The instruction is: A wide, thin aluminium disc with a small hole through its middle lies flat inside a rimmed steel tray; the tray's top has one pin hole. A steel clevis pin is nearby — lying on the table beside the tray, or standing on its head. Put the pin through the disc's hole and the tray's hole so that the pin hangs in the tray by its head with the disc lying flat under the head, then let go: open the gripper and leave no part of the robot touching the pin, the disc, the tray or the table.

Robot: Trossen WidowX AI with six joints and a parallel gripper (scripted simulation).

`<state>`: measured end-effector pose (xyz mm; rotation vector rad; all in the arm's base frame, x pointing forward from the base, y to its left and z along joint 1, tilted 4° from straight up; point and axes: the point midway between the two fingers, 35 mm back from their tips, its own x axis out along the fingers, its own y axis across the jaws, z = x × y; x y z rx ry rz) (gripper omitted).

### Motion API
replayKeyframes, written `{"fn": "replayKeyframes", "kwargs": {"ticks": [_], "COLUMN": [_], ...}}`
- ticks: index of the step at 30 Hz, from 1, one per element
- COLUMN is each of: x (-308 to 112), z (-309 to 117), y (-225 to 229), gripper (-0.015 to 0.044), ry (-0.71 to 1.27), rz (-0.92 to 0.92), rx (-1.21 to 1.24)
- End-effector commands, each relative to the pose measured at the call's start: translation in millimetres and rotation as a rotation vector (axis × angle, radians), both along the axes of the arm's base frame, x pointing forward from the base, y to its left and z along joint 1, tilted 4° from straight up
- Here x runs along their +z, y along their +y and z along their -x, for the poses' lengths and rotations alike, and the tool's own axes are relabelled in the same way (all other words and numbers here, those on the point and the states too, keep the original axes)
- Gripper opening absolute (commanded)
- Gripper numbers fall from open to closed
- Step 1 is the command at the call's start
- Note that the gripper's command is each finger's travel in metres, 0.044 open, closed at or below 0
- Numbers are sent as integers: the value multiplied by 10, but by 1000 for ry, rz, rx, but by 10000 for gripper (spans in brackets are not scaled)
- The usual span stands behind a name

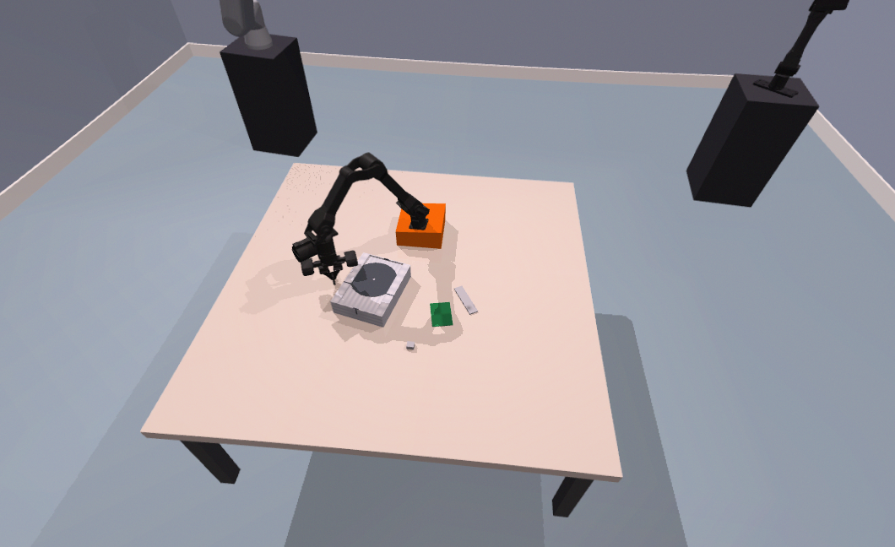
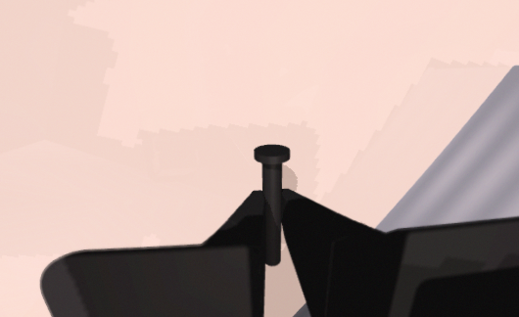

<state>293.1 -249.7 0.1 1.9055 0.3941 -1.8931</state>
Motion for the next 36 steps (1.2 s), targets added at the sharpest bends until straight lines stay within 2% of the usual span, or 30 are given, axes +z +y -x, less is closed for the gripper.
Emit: {"fn": "replayKeyframes", "kwargs": {"ticks": [1, 21, 27, 33, 36], "x": [-88, -154, -146, -112, -118], "z": [-4, -6, 0, 88, 95], "y": [-2, -7, -7, -73, -65], "gripper": [0, 0, 157, 160, 160], "ry": [-1, -1, 2, -1, -120], "rz": [-4, -4, -2, -8, -87], "rx": [0, 0, -2, -13, 2]}}
